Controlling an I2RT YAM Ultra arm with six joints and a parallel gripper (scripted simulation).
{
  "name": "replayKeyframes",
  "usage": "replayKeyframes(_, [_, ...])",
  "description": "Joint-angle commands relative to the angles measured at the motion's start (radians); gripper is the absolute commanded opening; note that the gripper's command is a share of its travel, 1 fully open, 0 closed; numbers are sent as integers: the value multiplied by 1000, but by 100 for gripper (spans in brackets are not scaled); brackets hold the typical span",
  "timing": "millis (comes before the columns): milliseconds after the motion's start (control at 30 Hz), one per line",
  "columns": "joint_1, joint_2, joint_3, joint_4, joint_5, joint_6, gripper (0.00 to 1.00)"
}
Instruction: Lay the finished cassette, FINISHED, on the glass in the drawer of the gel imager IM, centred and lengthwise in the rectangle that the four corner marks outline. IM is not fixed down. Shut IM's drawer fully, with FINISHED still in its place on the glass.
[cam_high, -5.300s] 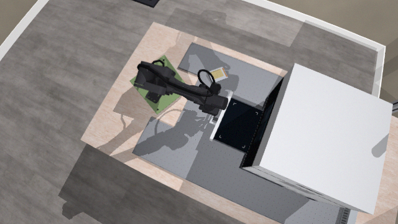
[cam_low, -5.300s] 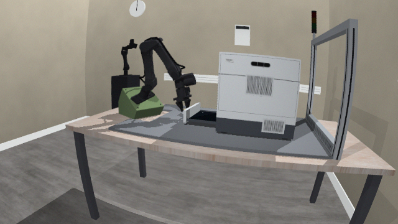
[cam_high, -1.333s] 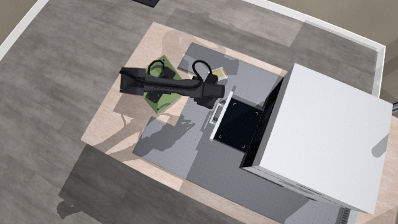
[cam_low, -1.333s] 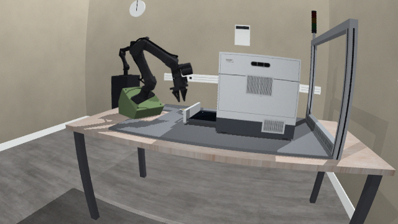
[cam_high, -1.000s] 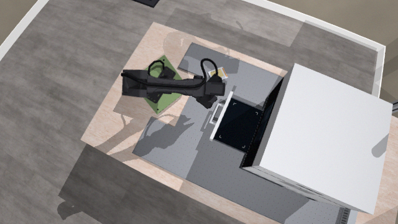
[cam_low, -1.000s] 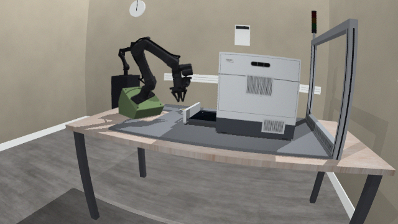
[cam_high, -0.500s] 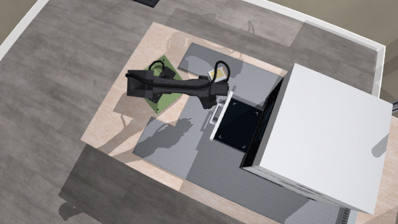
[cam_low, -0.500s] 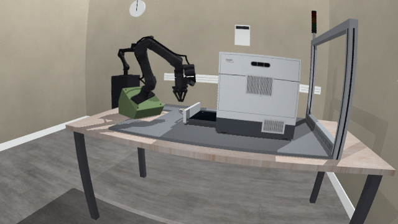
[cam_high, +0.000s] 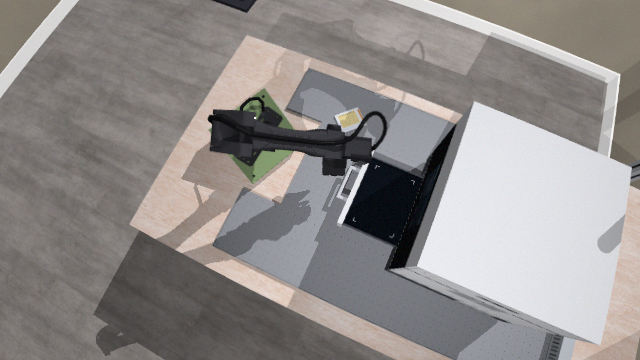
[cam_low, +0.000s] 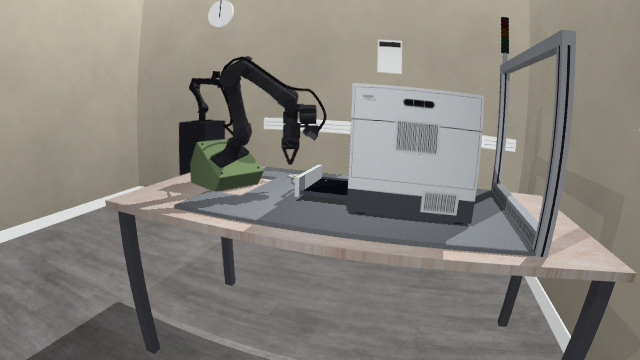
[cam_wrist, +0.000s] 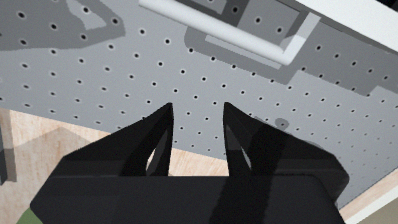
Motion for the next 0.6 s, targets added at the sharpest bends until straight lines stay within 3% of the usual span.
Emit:
replayKeyframes(0, [-15,16,46,-29,-37,159,35])
replayKeyframes(200, [-44,33,69,-49,-78,338,35])
replayKeyframes(567, [-25,29,77,-52,-75,372,35])
